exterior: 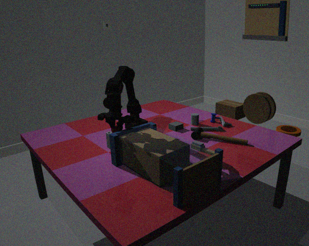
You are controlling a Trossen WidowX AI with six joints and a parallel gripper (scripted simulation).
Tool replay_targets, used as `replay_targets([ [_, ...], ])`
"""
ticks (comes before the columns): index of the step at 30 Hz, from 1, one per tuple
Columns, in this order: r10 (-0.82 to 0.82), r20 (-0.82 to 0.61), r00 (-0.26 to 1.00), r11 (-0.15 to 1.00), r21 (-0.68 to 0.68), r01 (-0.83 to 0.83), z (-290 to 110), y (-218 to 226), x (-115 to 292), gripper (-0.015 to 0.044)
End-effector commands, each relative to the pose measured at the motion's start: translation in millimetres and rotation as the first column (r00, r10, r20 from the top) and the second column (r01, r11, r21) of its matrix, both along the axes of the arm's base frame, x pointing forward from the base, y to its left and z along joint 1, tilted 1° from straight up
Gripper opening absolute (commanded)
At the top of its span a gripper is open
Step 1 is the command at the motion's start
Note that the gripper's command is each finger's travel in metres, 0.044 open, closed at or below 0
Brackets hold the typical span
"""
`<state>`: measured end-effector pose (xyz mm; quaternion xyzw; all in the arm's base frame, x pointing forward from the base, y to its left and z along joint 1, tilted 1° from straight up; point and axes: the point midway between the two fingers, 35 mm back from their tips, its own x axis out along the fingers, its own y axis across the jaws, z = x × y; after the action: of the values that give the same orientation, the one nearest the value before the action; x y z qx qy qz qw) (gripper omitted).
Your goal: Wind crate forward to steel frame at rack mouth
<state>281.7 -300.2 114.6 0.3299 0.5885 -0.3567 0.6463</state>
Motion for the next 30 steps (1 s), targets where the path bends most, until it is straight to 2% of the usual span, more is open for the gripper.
replay_targets([
  [1,0.009,-0.024,1.0,0.998,0.057,-0.008,-11.2,20.3,1.2,0.0],
  [30,0.009,-0.023,1.0,0.998,0.061,-0.008,-12.2,65.3,6.0,0.0],
])
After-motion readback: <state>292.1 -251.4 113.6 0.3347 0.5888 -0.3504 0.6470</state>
